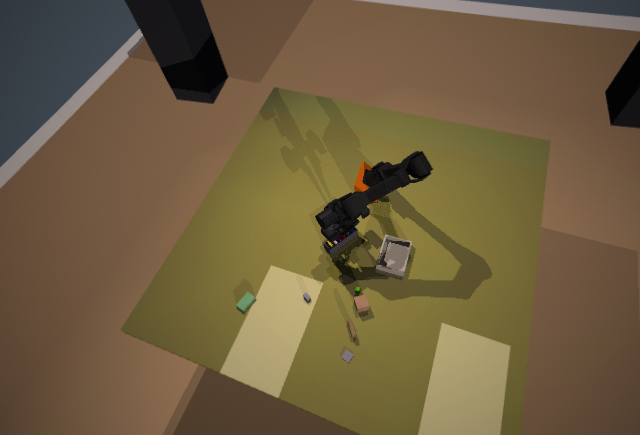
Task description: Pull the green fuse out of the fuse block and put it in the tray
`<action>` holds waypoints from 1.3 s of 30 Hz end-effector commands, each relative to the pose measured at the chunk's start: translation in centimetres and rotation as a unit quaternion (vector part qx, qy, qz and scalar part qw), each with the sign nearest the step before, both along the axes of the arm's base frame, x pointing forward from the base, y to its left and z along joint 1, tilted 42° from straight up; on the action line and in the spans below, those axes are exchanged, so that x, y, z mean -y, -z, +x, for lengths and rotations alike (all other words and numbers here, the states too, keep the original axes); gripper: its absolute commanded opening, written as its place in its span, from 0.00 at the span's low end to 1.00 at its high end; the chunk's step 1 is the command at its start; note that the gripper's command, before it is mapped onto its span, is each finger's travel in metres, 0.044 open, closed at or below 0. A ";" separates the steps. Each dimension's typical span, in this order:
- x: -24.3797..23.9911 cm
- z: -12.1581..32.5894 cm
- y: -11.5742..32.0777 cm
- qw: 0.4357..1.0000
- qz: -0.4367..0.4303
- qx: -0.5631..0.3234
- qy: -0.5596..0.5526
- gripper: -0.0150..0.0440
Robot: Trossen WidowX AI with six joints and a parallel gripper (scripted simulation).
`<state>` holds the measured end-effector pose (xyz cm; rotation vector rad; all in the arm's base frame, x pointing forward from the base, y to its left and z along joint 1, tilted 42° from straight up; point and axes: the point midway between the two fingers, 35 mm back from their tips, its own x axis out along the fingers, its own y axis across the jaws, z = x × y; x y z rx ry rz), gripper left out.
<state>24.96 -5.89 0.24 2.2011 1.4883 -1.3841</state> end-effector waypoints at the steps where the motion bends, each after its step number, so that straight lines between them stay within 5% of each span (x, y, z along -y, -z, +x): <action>1: 0.0 0.0 0.0 1.000 0.000 0.000 0.000 0.36; 11: 0.0 0.0 0.0 1.000 0.000 0.000 0.000 0.25; 39: 0.8 0.0 -0.9 1.000 0.000 0.000 0.001 0.25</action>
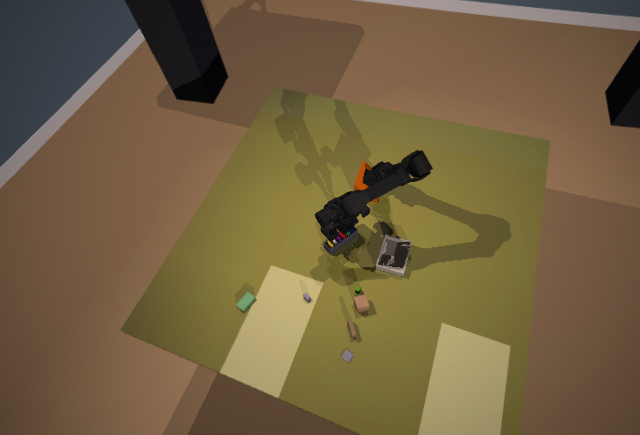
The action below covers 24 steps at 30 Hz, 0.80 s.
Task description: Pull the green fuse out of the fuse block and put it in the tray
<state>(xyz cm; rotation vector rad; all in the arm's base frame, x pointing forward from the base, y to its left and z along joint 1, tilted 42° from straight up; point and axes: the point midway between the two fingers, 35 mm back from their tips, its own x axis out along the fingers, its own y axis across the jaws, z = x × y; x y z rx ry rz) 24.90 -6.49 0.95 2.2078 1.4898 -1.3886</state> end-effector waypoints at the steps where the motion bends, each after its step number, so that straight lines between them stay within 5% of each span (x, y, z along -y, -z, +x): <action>1: 0.3 0.0 -0.2 1.000 -0.002 0.002 -0.002 0.25; 24: 1.0 -0.1 -1.0 1.000 -0.002 0.001 -0.001 0.25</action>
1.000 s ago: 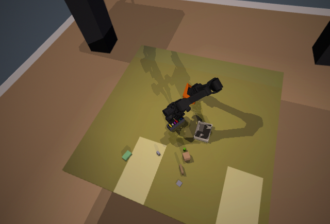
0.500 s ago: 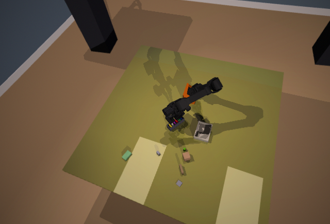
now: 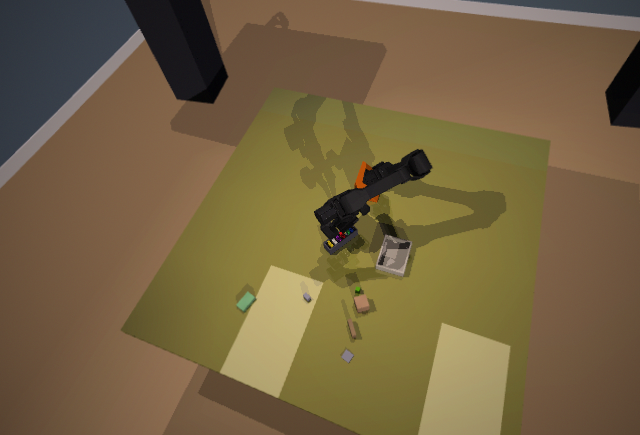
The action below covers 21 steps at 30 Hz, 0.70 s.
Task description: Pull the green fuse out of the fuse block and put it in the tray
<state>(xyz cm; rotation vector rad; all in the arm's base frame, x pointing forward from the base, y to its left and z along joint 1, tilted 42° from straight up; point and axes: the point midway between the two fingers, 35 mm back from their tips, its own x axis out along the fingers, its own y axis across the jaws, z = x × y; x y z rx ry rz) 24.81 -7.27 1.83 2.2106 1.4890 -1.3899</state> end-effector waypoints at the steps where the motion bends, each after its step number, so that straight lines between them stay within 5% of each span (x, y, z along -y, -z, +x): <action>1: 0.3 0.0 -0.2 1.000 -0.003 0.002 -0.002 0.25; 21: 0.9 -0.1 -0.9 1.000 -0.002 0.001 -0.001 0.25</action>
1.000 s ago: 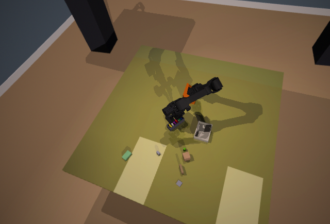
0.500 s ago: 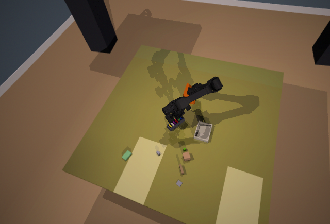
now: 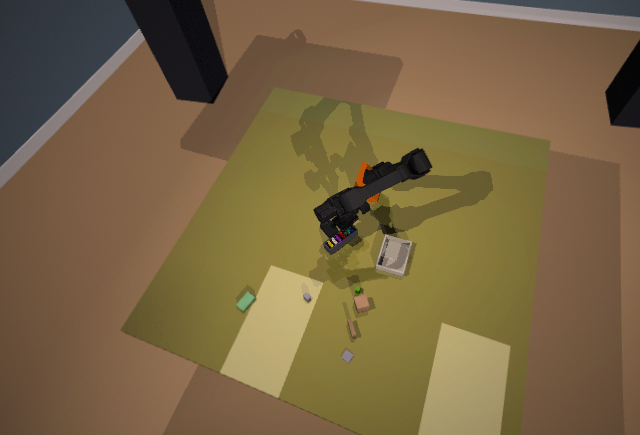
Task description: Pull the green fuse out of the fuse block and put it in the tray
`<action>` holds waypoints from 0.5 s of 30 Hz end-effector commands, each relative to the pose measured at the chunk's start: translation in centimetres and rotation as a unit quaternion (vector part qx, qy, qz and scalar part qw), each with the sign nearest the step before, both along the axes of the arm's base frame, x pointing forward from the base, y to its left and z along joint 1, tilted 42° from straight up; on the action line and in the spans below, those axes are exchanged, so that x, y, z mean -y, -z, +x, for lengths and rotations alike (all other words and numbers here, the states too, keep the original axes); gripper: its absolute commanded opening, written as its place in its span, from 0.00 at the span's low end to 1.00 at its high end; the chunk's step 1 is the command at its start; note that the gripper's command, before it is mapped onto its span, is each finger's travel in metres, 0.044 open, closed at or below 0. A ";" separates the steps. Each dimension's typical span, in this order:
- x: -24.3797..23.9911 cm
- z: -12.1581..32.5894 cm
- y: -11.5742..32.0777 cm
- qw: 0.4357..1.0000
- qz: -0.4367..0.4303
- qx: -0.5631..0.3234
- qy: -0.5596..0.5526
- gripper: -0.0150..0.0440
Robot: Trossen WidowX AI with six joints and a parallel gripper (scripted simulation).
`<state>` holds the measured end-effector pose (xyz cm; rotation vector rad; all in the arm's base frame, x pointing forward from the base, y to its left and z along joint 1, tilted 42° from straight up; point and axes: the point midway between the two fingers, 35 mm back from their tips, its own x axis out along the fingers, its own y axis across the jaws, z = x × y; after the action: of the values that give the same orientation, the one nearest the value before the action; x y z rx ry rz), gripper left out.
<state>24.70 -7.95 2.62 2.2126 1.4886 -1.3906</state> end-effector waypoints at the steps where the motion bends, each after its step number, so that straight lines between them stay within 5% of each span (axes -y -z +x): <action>1: 0.2 0.0 -0.2 1.000 -0.003 0.002 -0.002 0.25; 15: 1.0 -0.1 -1.1 1.000 -0.003 0.001 -0.002 0.25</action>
<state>24.57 -8.53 3.35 2.2116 1.4918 -1.3923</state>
